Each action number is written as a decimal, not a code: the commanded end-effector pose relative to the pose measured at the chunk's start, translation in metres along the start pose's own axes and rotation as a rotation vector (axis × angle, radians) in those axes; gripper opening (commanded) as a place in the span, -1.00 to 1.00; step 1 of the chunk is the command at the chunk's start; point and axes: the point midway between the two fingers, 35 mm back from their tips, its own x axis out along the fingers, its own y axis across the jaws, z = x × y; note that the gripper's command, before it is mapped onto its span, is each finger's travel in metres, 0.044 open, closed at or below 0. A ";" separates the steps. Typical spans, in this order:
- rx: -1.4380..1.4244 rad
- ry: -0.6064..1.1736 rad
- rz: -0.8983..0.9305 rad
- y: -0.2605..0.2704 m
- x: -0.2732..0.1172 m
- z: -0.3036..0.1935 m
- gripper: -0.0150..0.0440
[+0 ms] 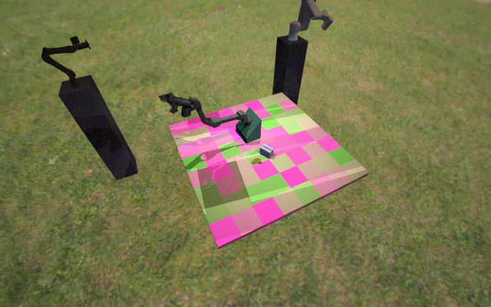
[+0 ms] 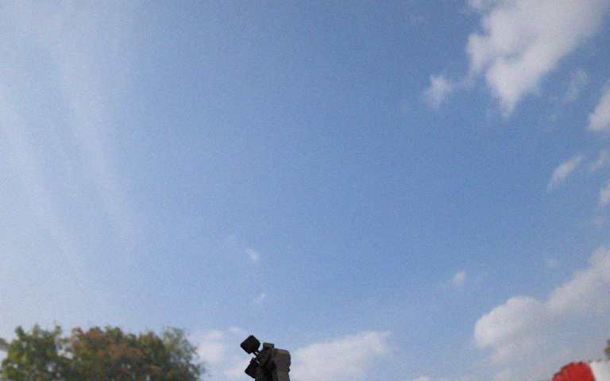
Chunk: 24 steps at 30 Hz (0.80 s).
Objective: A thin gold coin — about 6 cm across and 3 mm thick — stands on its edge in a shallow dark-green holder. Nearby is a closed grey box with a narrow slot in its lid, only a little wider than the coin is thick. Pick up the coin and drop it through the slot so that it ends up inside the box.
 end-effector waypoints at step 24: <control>-0.496 0.727 -0.674 -0.201 -0.164 -0.187 0.05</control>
